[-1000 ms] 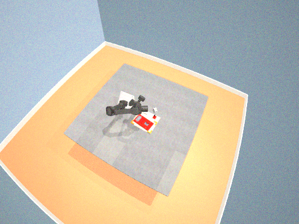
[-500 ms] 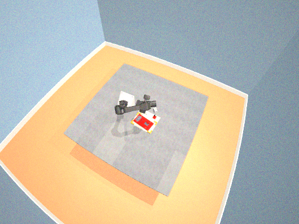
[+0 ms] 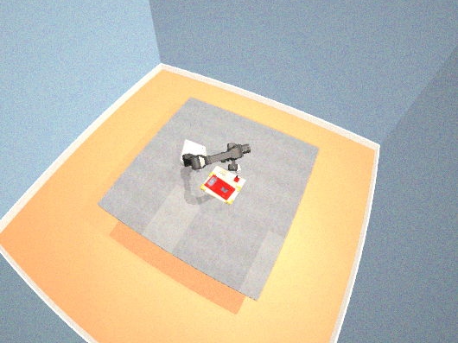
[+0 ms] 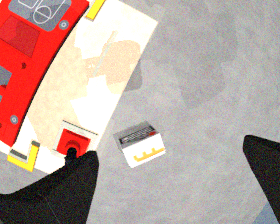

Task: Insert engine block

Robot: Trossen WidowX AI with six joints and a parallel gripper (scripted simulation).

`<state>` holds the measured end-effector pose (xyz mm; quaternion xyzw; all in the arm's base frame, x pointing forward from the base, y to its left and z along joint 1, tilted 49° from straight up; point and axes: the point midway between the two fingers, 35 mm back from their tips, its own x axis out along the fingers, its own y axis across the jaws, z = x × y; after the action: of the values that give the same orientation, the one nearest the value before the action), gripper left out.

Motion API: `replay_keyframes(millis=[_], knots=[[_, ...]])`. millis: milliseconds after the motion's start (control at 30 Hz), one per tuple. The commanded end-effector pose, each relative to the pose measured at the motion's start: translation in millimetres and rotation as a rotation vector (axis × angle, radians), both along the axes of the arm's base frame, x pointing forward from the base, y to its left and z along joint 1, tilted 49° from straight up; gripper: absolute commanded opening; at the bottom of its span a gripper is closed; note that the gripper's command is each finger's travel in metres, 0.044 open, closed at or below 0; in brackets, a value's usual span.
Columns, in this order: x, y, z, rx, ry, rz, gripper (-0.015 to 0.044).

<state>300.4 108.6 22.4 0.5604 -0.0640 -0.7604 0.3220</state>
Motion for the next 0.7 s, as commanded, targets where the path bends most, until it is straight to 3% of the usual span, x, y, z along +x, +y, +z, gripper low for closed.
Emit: replay_keyframes(millis=[0, 200, 433, 667], knots=[[14.9, 7.4, -14.8, -0.081, 0.014, 0.117, 0.044], [33.9, 19.5, -36.8, -0.196, 0.032, 0.279, 0.044], [36.1, 19.4, -40.9, -0.209, 0.034, 0.298, 0.044], [36.8, -28.2, -82.6, -0.212, 0.034, 0.298, 0.044]])
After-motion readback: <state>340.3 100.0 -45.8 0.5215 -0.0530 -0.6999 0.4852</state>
